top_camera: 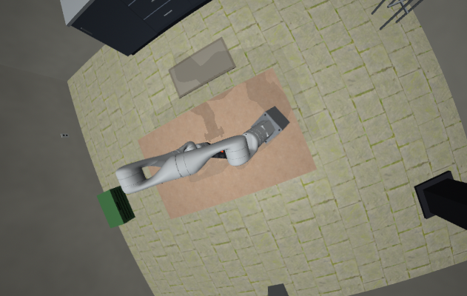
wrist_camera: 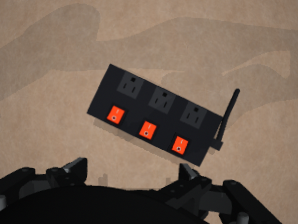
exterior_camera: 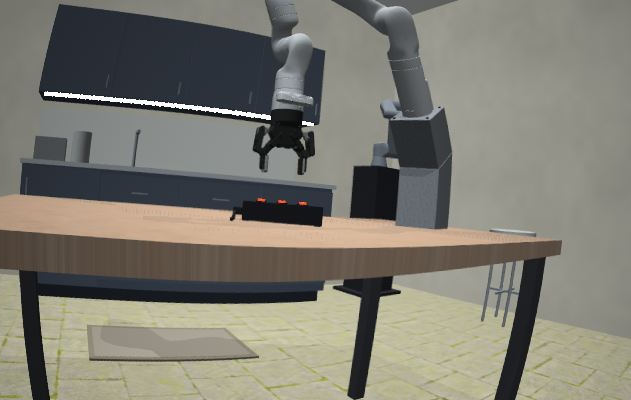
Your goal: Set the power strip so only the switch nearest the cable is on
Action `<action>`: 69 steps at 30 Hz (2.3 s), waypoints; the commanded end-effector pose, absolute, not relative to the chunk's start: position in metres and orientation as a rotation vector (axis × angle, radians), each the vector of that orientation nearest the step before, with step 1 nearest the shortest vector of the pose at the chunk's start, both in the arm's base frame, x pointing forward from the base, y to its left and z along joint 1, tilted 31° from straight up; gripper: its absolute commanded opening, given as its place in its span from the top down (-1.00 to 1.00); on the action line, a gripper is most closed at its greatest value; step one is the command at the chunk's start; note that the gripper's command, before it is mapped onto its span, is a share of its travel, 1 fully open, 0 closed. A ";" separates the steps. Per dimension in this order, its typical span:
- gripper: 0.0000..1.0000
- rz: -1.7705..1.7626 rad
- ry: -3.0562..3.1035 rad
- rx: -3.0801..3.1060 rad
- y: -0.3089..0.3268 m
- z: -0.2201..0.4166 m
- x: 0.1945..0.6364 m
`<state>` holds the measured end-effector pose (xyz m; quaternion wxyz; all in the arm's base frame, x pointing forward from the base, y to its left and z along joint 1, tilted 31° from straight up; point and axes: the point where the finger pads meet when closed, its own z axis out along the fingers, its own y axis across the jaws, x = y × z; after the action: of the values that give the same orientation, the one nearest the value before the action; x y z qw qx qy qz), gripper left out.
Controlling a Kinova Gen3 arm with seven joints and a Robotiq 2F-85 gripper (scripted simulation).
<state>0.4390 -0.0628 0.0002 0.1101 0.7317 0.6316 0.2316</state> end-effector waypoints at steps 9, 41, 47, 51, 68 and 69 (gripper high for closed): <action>-1.00 0.680 1.846 2.152 -0.064 0.002 0.440; -1.00 0.678 1.835 2.156 -0.066 0.002 0.442; -1.00 0.678 1.835 2.156 -0.066 0.002 0.442; -1.00 0.678 1.835 2.156 -0.066 0.002 0.442; -1.00 0.678 1.835 2.156 -0.066 0.002 0.442; -1.00 0.678 1.835 2.156 -0.066 0.002 0.442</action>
<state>0.4415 -0.0654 0.0019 0.1142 0.7357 0.6263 0.2313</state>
